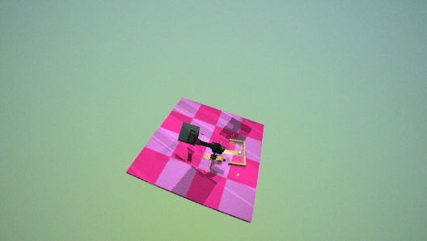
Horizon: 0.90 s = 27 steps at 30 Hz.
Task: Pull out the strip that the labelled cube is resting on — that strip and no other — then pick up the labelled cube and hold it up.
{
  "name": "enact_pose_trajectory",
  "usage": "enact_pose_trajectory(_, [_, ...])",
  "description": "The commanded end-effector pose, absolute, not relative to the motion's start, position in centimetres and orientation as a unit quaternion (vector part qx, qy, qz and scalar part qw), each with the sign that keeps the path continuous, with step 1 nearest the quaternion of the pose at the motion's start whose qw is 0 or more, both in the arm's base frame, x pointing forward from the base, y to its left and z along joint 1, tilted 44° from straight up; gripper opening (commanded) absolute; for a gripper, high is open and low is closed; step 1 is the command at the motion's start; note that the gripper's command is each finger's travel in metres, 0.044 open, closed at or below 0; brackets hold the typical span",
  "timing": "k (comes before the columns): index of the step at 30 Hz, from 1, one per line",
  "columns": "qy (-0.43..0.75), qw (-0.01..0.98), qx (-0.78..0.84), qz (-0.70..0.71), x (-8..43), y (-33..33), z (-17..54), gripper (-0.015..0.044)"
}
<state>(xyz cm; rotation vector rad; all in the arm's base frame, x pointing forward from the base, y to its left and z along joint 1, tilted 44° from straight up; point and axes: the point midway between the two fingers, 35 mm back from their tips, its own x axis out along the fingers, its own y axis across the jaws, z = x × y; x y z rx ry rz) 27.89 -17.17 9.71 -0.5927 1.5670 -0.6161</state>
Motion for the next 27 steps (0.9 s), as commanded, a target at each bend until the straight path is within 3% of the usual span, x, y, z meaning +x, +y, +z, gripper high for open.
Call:
enact_pose_trajectory(1, [0.682,0.628,-0.258,-0.273,29.4,-17.1,9.7,0.044])
enact_pose_trajectory(27, [0.68,0.63,-0.257,-0.273,38.8,-16.6,9.9,0.044])
